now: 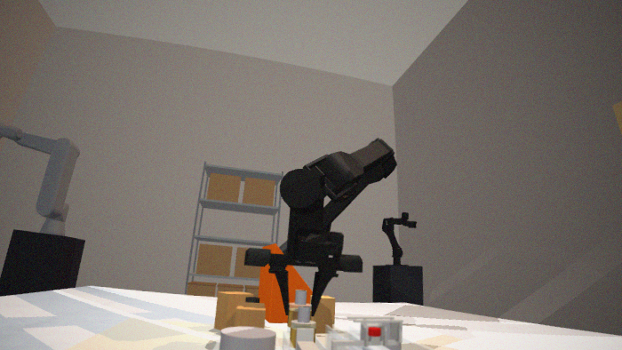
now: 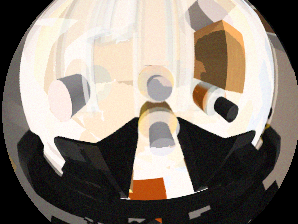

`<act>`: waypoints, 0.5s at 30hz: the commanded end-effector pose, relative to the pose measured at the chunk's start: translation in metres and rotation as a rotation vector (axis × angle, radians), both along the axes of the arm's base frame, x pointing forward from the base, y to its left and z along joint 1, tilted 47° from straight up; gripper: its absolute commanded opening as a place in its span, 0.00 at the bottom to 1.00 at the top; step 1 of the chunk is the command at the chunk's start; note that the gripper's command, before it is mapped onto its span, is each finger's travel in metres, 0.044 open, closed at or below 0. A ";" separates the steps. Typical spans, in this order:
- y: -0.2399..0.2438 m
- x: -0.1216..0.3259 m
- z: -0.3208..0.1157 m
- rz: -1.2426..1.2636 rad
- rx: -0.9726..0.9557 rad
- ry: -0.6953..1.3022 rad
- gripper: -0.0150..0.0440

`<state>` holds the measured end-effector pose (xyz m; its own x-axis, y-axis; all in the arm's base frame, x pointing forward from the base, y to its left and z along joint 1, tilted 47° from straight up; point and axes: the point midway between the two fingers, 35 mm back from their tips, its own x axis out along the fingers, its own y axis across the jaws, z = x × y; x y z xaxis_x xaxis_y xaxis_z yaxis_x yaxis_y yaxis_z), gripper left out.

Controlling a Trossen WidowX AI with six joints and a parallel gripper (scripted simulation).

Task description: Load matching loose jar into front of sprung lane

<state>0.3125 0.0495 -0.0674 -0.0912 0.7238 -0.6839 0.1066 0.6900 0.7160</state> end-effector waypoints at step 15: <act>-0.003 0.017 0.005 -0.008 0.005 -0.031 0.25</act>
<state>0.3180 0.0490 -0.0661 -0.0937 0.7239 -0.6835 0.1071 0.6899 0.7160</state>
